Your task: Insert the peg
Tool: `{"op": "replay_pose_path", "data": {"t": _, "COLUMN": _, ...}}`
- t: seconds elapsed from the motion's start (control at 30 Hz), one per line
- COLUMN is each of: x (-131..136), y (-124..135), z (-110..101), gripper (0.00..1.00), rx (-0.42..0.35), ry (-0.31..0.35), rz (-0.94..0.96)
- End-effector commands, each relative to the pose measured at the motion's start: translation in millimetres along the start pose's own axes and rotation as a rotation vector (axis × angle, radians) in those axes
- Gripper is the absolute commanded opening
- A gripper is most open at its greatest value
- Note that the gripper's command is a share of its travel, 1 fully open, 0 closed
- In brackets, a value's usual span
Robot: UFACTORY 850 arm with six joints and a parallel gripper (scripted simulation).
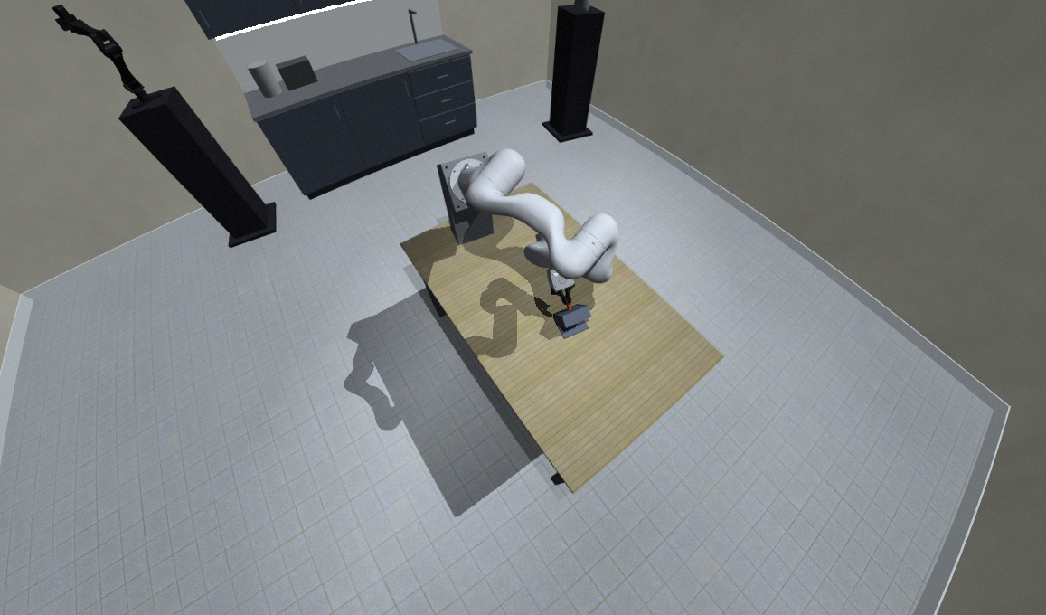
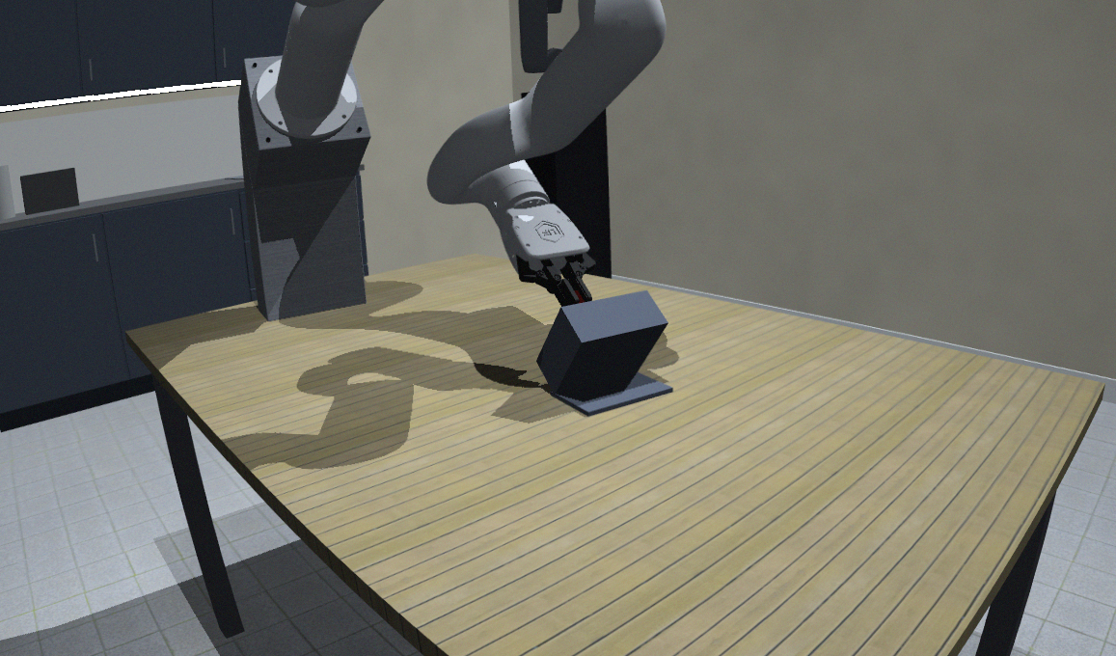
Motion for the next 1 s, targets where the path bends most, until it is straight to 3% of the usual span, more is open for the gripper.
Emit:
{"op": "replay_pose_path", "data": {"t": 0.0, "x": 0.1, "y": 0.2, "z": -0.4, "gripper": 0.0, "rx": 0.0, "ry": 0.0, "rz": 0.0}}
{"op": "replay_pose_path", "data": {"t": 0.23, "x": 0.1, "y": 0.2, "z": -0.4, "gripper": 0.0, "rx": 0.0, "ry": 0.0, "rz": 0.0}}
{"op": "replay_pose_path", "data": {"t": 0.43, "x": 0.1, "y": 0.2, "z": -0.4, "gripper": 0.45, "rx": 0.0, "ry": 0.0, "rz": 0.0}}
{"op": "replay_pose_path", "data": {"t": 0.5, "x": 0.1, "y": 0.2, "z": -0.4, "gripper": 0.45, "rx": 0.0, "ry": 0.0, "rz": 0.0}}
{"op": "replay_pose_path", "data": {"t": 0.73, "x": 0.1, "y": 0.2, "z": -0.4, "gripper": 0.98, "rx": 0.0, "ry": 0.0, "rz": 0.0}}
{"op": "replay_pose_path", "data": {"t": 0.97, "x": 0.9, "y": -0.7, "z": -11.3, "gripper": 1.0, "rx": 0.002, "ry": -0.002, "rz": 0.002}}
Point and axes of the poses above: the point where the finger pads meet when closed, its own z axis out along the fingers, its own x axis across the jaws, y = z × x, the point moved 7 cm from there along -z, back along the fingers, and after that the axes turned 4 degrees about -z, right-handed, at the moved point
